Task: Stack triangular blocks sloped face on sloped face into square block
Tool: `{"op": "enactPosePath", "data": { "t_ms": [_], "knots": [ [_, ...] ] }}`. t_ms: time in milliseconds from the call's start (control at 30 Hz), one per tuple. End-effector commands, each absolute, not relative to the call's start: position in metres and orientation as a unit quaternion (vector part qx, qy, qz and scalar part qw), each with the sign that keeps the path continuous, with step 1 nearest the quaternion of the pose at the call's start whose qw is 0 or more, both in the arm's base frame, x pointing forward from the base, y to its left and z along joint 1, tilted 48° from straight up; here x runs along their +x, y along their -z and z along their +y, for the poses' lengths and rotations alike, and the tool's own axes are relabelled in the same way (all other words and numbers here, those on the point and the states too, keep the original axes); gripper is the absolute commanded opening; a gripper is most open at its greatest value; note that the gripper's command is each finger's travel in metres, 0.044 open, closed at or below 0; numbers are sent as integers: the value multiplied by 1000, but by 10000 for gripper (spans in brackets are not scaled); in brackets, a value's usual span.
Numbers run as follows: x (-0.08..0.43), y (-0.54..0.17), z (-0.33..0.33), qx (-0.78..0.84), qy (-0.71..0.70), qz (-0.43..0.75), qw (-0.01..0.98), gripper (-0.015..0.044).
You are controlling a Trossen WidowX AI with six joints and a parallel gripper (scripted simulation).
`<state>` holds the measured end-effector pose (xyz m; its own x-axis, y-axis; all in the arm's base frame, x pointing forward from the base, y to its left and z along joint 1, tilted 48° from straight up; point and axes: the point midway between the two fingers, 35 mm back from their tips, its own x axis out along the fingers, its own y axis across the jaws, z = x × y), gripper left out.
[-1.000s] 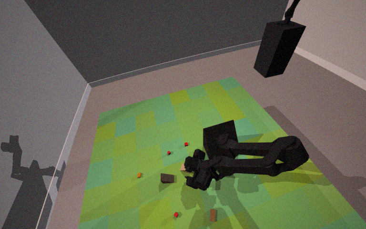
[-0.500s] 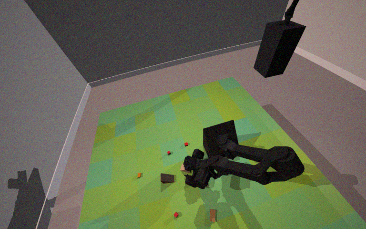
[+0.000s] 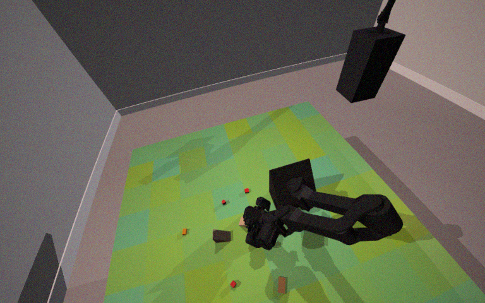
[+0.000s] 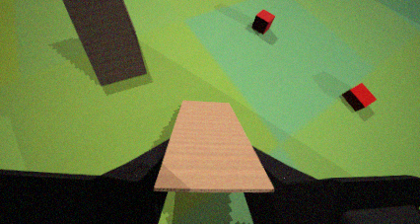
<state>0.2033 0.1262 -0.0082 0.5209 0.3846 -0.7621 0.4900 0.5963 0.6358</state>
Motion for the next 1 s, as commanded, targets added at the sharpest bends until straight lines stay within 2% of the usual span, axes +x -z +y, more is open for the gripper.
{"op": "enactPosePath", "data": {
  "t_ms": [0, 100, 500, 967],
  "knots": [
    [203, 9, 126, 449, 37, 487, 748, 78],
    [203, 7, 124, 448, 36, 488, 748, 0],
    [207, 6, 119, 446, 20, 522, 727, 0],
    [226, 2, 98, 440, -70, 651, 614, 0]
  ]
}}
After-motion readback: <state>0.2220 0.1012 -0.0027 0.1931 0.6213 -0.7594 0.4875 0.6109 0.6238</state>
